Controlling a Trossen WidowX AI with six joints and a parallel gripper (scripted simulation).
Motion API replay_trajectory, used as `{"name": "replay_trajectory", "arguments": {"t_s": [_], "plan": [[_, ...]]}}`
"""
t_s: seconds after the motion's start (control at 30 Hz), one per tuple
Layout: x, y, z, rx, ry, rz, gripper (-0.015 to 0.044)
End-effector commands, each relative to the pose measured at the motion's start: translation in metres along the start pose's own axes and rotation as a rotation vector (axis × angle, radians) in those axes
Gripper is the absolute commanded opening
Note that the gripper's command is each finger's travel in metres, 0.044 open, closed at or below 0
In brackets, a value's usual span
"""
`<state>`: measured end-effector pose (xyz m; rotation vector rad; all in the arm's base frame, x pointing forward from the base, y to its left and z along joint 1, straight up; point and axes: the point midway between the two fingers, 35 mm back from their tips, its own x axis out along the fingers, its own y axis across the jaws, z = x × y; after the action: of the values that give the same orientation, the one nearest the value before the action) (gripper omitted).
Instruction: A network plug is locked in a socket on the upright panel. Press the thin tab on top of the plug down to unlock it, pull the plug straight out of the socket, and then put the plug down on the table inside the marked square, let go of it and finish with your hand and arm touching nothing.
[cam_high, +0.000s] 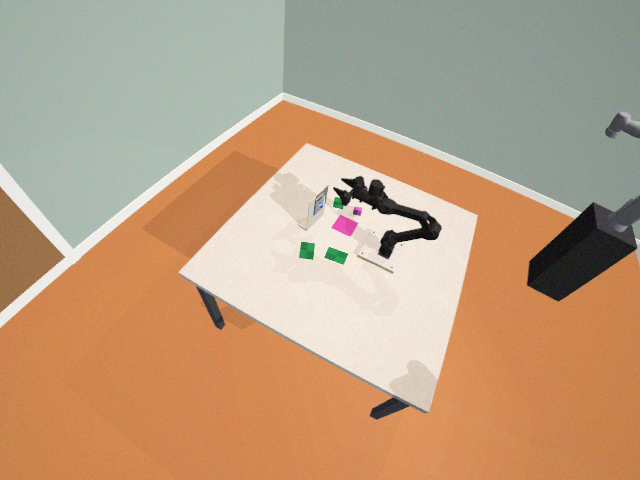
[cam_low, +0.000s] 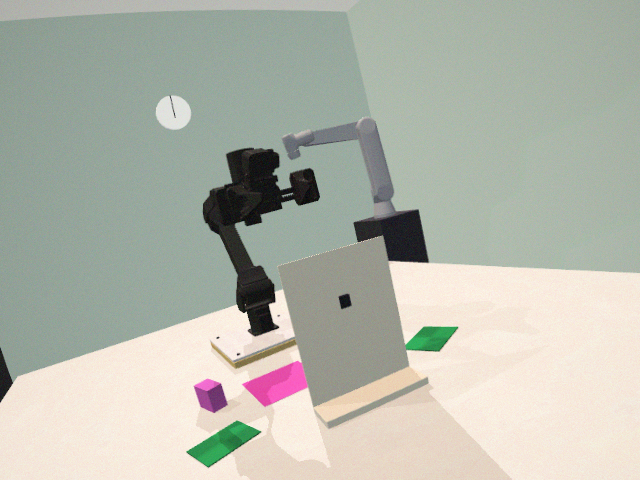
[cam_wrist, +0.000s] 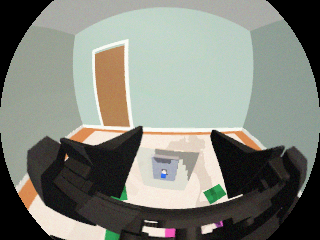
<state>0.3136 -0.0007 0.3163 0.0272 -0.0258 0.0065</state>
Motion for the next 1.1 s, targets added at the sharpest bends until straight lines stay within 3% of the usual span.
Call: {"name": "replay_trajectory", "arguments": {"t_s": [0.0,0.3,0.67,1.07], "plan": [[0.000,0.000,-0.001,-0.006,0.000,-0.001,0.0374],[0.018,0.011,-0.039,-0.292,0.007,-0.066,0.0156],[0.020,0.028,-0.091,-0.669,0.049,-0.147,0.0156],[-0.004,0.040,-0.142,-1.080,0.134,-0.221,0.0156]]}}
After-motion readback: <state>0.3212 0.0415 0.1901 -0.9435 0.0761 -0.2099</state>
